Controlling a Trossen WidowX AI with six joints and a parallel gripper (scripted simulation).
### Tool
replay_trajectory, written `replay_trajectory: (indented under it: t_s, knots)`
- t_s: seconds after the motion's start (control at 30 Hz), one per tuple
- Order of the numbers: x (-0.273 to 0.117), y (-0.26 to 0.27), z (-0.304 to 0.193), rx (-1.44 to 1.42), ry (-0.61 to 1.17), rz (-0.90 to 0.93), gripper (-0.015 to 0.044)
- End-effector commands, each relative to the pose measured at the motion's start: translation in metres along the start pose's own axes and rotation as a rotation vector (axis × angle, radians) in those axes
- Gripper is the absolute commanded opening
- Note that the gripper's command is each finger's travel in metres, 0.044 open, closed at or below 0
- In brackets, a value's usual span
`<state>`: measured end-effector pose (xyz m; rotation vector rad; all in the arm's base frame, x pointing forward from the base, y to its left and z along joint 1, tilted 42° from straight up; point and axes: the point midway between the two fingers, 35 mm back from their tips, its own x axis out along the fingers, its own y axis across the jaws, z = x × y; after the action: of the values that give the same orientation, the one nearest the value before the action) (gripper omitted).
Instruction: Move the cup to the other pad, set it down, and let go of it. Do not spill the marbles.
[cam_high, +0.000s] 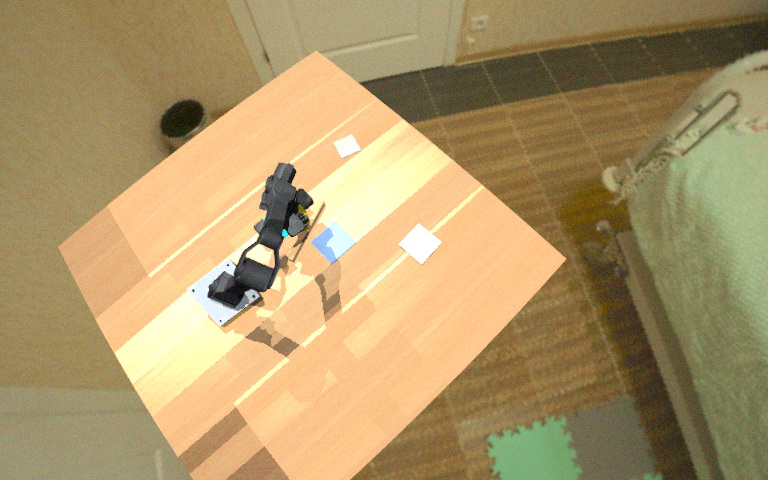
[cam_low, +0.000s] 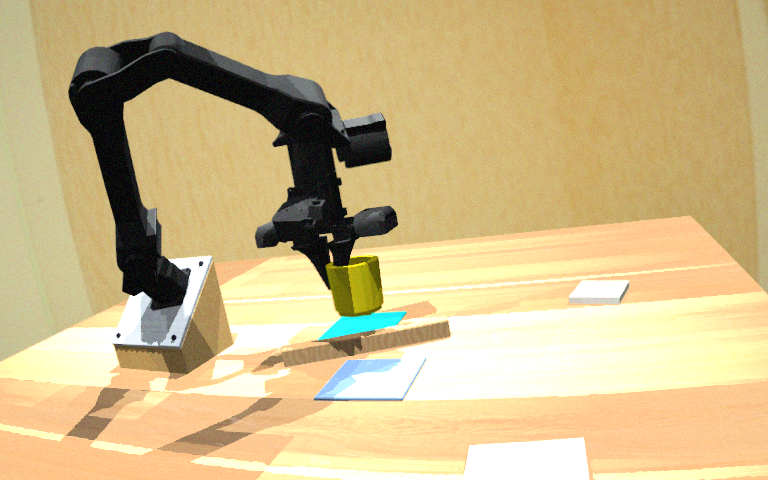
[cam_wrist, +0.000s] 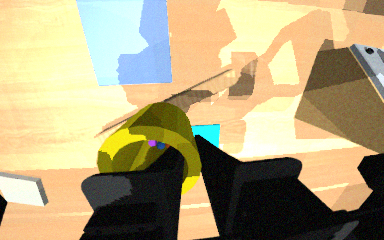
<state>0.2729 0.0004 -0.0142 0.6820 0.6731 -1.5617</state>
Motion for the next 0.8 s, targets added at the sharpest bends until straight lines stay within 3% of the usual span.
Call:
replay_trajectory:
  t_s: [0.0, 0.77]
  knots:
    - [0.000, -0.005, -0.010, 0.002, 0.003, -0.001, 0.0000]
    - [-0.002, -0.029, -0.065, 0.001, 0.007, -0.001, 0.0000]
